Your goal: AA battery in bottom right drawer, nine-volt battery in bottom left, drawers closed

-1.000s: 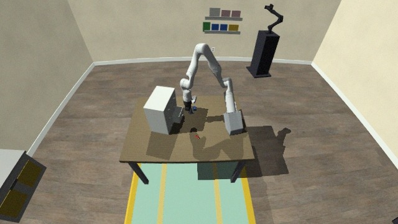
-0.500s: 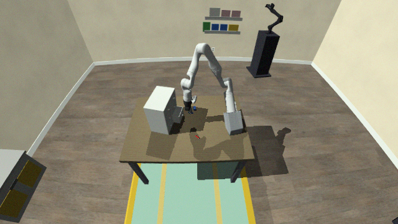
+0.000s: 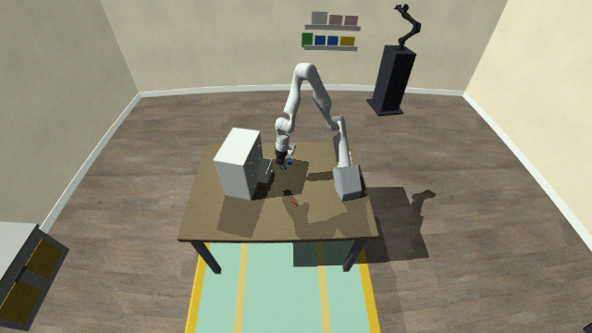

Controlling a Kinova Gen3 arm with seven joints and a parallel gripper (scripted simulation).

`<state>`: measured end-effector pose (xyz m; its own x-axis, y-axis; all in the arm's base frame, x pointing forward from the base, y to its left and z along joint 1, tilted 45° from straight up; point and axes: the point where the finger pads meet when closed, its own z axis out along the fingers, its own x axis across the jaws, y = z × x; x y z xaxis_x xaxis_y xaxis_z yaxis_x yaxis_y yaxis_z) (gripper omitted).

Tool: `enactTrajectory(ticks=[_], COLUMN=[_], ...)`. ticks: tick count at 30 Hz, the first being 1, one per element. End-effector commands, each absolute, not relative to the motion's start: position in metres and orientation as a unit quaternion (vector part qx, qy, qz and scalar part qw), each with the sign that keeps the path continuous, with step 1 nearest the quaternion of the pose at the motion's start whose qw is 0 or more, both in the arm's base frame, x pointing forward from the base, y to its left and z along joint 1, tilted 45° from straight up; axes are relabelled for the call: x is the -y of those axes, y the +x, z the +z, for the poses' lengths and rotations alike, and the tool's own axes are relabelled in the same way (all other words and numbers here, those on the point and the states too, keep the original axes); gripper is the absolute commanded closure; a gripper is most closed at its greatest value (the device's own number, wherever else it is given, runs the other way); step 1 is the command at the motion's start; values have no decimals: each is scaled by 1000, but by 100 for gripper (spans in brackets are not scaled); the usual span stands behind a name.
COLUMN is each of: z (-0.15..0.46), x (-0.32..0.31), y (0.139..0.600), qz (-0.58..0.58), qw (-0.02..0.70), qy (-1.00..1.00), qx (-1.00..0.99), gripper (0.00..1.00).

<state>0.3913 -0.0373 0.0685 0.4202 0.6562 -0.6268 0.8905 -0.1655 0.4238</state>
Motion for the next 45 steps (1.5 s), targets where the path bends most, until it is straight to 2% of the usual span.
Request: enactTrajectory(ticks=[1, 24, 45], z=[67, 66, 63], x=[32, 31, 32], y=[387, 384, 382], qz=[-145, -51, 14], qw=[401, 522, 598], qy=[735, 654, 587], qx=[-527, -545, -546], gripper=[69, 69, 69])
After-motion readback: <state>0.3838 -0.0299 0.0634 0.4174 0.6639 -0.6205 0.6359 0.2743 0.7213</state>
